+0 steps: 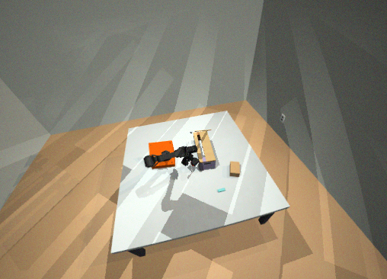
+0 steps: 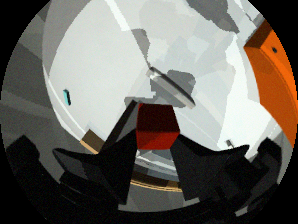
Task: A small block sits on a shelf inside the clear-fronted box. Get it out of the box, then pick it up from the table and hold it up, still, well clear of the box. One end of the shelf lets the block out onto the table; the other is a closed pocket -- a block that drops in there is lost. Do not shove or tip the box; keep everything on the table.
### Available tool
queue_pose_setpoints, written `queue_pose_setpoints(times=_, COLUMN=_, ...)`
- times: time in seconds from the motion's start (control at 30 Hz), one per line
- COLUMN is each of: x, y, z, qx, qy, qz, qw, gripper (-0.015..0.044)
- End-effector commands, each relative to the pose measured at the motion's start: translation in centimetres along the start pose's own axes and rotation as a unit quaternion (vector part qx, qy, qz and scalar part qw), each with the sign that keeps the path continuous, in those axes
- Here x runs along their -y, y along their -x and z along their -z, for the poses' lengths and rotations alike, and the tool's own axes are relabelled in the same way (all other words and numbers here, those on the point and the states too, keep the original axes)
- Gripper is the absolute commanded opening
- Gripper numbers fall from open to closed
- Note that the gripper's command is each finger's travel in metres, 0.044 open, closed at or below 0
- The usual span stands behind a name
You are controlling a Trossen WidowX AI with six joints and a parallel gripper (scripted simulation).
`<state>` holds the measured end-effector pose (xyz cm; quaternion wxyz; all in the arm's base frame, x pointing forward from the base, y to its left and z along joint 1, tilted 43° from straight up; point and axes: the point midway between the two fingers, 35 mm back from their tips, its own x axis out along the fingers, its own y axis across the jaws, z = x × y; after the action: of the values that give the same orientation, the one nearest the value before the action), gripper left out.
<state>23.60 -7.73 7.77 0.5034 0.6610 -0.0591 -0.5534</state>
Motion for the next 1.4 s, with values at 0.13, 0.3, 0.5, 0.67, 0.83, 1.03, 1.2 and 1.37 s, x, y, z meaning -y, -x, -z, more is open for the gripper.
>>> queue_pose_setpoints(times=0.13, x=-0.3, y=0.5, z=0.3, qx=0.004, qy=0.163, qz=-0.004, qw=0.987, gripper=0.0)
queue_pose_setpoints(times=0.3, x=-0.3, y=0.8, z=0.5, qx=0.007, qy=0.259, qz=-0.004, qw=0.966, gripper=0.0)
queue_pose_setpoints(times=0.5, x=-0.2, y=1.2, z=0.6, qx=0.008, qy=0.371, qz=0.0, qw=0.928, gripper=0.0)
queue_pose_setpoints(times=0.67, x=-0.1, y=1.5, z=0.7, qx=0.008, qy=0.461, qz=0.004, qw=0.887, gripper=0.0)
queue_pose_setpoints(times=0.83, x=-0.2, y=1.7, z=0.8, qx=0.011, qy=0.545, qz=0.004, qw=0.838, gripper=0.0)
queue_pose_setpoints(times=1.03, x=-0.2, y=2.1, z=0.9, qx=0.014, qy=0.639, qz=0.005, qw=0.769, gripper=0.0)
queue_pose_setpoints(times=1.2, x=-0.3, y=2.4, z=1.0, qx=0.017, qy=0.711, qz=0.006, qw=0.703, gripper=0.0)
queue_pose_setpoints(times=1.37, x=-0.3, y=2.7, z=1.1, qx=0.02, qy=0.776, qz=0.008, qw=0.63, gripper=0.0)
